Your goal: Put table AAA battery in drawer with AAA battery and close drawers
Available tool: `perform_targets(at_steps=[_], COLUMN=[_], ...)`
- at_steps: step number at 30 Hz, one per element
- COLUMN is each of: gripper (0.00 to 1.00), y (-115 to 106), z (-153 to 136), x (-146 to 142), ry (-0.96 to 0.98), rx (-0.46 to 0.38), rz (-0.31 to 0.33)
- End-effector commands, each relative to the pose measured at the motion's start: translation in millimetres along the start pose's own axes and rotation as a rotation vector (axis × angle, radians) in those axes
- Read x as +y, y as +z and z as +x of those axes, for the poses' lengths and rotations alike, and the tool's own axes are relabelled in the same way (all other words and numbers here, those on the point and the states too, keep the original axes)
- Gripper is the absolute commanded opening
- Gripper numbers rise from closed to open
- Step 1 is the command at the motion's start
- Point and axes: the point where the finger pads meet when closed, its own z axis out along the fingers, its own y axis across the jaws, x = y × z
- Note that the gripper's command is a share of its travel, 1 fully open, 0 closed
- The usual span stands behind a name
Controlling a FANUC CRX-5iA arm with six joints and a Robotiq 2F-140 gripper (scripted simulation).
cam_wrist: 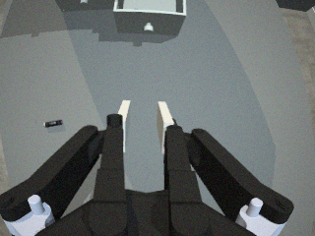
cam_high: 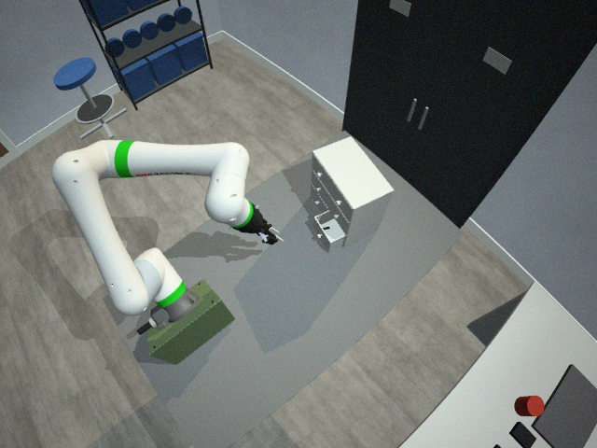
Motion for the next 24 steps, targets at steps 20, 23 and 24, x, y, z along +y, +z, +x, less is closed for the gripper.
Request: perform_targets(at_steps=[20,23,24], gripper=[0.2,0.2,0.2], y=[-43,-43,-43], z=[-18,-18,-18], x=[2,2,2], ry=[0.006,0.006,0.006], rx=[-0.387,-0.389,-0.39], rz=[-0.006,-0.006,-0.006])
